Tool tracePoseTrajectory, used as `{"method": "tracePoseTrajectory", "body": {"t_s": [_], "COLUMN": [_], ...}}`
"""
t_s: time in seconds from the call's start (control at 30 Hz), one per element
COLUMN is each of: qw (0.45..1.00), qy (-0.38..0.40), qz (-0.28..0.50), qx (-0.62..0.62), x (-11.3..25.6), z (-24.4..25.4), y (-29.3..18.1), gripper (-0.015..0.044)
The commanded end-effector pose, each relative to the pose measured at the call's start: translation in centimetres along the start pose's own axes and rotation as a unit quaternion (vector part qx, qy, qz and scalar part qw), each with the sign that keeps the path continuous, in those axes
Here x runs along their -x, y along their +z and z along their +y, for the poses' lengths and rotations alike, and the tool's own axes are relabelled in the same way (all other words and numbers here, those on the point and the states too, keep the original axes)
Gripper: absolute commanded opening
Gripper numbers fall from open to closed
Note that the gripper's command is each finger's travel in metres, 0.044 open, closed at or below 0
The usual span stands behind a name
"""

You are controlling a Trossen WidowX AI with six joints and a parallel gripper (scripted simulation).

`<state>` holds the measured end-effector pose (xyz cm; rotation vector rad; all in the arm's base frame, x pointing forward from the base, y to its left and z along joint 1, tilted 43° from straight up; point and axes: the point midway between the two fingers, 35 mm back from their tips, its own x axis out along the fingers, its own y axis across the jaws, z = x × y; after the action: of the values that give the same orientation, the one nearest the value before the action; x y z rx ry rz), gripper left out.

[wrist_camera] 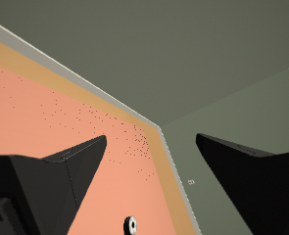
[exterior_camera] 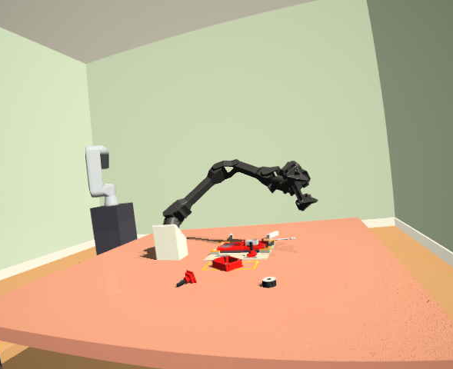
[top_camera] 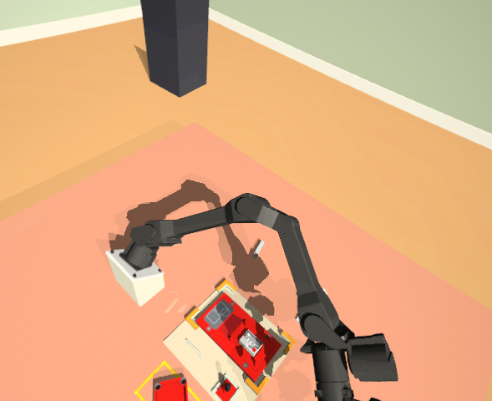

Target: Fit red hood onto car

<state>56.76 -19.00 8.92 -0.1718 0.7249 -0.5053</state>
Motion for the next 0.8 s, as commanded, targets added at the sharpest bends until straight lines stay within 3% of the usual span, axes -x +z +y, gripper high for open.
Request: {"method": "tracePoseTrajectory", "body": {"t_s": [0.0,0.23,0.43,0.63,0.77], "qw": [0.997,0.971,0.925,0.854,0.776], "qy": [0.034,0.114,0.19,0.265,0.321], "qz": [0.073,0.207,0.32,0.42,0.485], "qx": [0.0,-0.023,-0.076,-0.158,-0.243], "x": [-1.5,-1.8,0.1,3.8,7.5], "z": [-1.2,-2.5,-3.1,-3.2,-2.8], "y": [-5.0,-14.0,-21.2,-27.1,-30.1], "gripper": [0.044,0.044,0.044,0.044,0.044]}}
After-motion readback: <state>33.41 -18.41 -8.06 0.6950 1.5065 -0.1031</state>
